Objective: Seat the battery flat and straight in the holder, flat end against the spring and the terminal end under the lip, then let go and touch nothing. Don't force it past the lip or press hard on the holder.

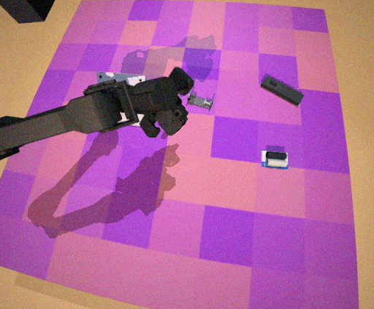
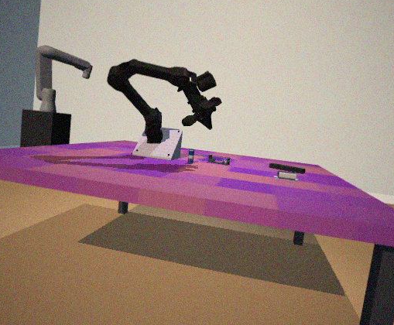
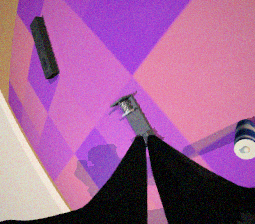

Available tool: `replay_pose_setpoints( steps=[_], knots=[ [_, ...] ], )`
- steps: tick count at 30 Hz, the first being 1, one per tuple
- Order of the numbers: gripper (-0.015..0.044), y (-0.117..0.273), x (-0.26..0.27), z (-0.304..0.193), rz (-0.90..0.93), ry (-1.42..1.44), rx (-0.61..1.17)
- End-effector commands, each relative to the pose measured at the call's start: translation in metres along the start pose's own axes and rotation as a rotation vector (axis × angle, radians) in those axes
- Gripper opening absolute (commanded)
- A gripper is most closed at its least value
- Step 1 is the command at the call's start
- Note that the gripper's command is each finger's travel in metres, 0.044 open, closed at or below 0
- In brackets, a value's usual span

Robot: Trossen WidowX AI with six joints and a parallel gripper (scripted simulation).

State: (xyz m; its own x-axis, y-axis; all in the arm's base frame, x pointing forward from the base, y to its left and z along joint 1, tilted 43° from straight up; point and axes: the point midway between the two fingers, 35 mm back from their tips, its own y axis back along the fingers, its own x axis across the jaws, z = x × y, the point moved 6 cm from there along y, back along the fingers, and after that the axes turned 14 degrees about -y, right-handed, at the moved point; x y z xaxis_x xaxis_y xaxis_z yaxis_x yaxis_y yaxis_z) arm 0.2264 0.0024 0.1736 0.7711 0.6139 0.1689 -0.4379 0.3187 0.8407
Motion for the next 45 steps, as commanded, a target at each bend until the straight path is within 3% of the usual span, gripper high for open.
replay_pose_setpoints(
  steps=[1,17,29,45],
  knots=[
    [0.0,0.014,-0.047,-0.02,-0.615,-0.013,-0.058],
    [0.0,0.016,-0.05,-0.02,-0.652,-0.005,-0.075],
    [0.0,-0.043,-0.095,-0.014,-0.651,-0.006,-0.078],
    [0.0,-0.056,-0.084,-0.015,-0.651,-0.006,-0.078]
  ],
)
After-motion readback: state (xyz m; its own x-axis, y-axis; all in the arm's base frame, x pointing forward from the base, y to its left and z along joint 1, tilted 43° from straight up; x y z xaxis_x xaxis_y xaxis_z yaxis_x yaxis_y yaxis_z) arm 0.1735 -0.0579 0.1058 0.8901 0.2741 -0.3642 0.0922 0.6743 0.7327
